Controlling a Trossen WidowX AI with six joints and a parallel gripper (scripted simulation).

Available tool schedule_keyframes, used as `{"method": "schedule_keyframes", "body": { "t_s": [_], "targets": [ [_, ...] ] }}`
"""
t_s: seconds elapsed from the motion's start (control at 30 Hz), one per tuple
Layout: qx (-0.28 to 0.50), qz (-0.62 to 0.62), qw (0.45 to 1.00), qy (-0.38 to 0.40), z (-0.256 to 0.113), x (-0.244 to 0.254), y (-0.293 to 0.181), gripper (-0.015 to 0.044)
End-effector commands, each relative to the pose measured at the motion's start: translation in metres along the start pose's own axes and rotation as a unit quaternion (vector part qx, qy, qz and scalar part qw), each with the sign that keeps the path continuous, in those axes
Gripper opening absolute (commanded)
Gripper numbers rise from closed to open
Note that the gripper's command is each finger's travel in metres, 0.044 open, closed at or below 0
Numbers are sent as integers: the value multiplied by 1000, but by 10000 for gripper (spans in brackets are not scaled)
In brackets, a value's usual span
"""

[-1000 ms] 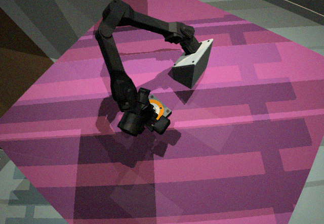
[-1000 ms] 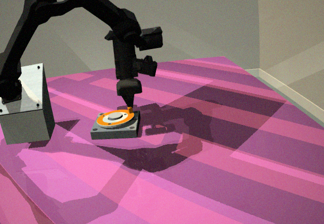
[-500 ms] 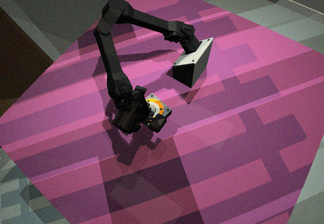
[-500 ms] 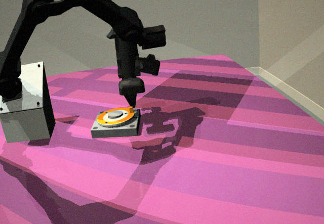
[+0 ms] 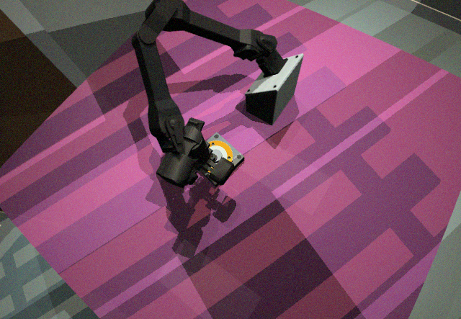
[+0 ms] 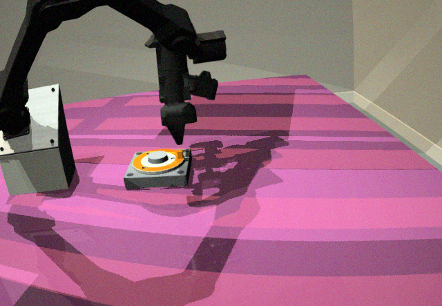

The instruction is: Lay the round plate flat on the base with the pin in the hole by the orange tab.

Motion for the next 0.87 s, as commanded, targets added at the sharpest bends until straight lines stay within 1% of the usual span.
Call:
{"method": "schedule_keyframes", "body": {
  "t_s": [0.0, 0.13, 0.17, 0.83],
  "targets": [
    [-7, 5, 1000, 4, -26, 0, 1, 0],
    [-6, 5, 1000, 3, -36, 1, -2, 0],
    [-8, -1, 1000, 2, -28, 2, -2, 0],
    [-8, -1, 1000, 2, -28, 2, -2, 0]
  ]
}}
Point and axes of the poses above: the point midway between the two fingers, 35 mm back from their tips, its own z axis out along the fingers, its own x axis across the jaws, y = z × x, the point moved 6 cm from there along -z, back along the fingers, and after that the axes turned 7 degrees about z, right-handed, at the moved point
